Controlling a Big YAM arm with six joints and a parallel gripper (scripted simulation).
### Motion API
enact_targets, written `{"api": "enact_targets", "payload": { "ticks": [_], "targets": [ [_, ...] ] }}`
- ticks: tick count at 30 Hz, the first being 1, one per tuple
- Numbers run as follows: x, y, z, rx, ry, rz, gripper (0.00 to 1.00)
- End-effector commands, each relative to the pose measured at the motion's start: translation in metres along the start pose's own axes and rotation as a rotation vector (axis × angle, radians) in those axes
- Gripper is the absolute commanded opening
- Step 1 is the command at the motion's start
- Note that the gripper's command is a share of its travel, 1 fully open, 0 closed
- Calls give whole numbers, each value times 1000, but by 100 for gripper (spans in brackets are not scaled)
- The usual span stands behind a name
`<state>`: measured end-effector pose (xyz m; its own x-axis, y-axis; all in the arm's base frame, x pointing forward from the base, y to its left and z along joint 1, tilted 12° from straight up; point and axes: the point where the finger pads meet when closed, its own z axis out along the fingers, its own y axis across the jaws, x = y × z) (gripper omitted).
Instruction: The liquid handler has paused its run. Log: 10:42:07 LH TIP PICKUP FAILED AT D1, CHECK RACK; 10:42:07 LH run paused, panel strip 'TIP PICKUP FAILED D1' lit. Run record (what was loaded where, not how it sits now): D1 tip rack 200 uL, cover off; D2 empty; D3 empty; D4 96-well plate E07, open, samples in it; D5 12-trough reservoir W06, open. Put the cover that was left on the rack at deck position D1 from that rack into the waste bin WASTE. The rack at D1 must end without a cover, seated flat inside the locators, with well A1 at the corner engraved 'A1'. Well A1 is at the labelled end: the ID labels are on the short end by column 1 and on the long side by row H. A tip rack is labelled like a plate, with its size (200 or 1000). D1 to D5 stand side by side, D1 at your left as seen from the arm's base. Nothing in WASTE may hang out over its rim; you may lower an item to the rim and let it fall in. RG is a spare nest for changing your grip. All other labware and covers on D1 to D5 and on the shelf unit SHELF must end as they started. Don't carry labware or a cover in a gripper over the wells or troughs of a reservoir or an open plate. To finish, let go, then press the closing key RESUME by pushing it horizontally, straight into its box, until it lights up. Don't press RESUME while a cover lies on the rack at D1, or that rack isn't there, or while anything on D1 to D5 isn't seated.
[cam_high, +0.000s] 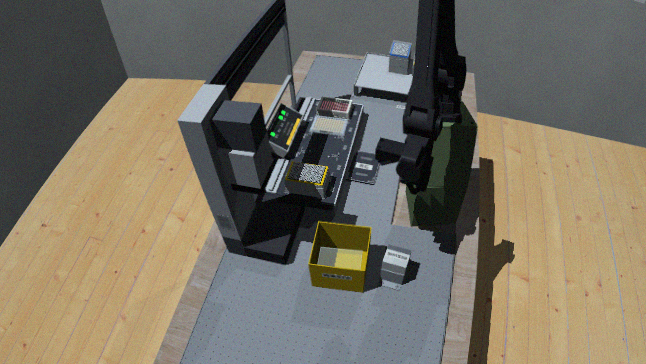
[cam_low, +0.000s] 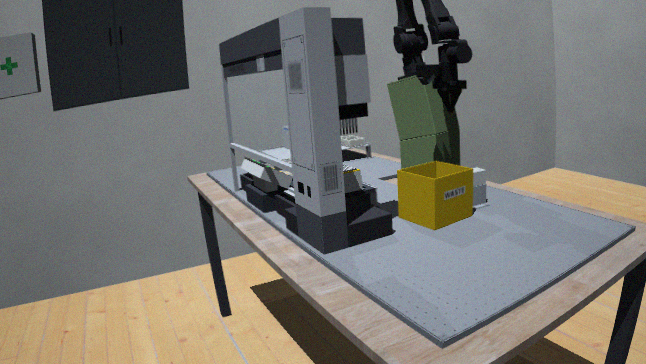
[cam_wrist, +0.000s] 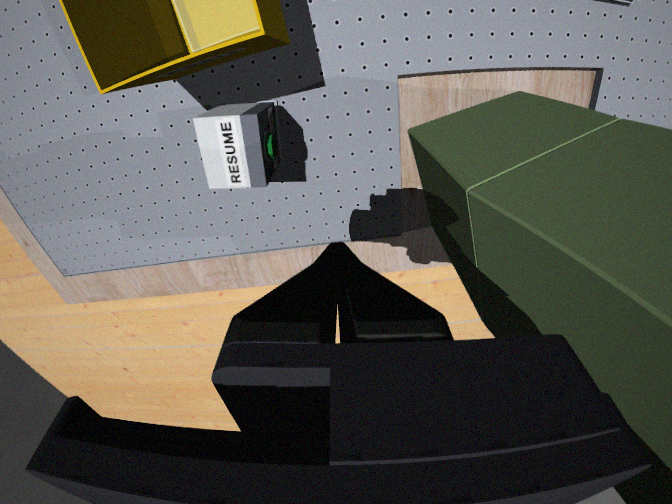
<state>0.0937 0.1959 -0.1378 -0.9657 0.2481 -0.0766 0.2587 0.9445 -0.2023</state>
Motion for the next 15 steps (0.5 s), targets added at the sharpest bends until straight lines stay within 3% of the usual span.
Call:
{"api": "enact_targets", "payload": {
  "ticks": [1, 15],
  "targets": [
    [-3, 4, 5, -9, -3, 3, 0],
    [-3, 5, 27, -11, -3, -1, 0]
  ]
}}
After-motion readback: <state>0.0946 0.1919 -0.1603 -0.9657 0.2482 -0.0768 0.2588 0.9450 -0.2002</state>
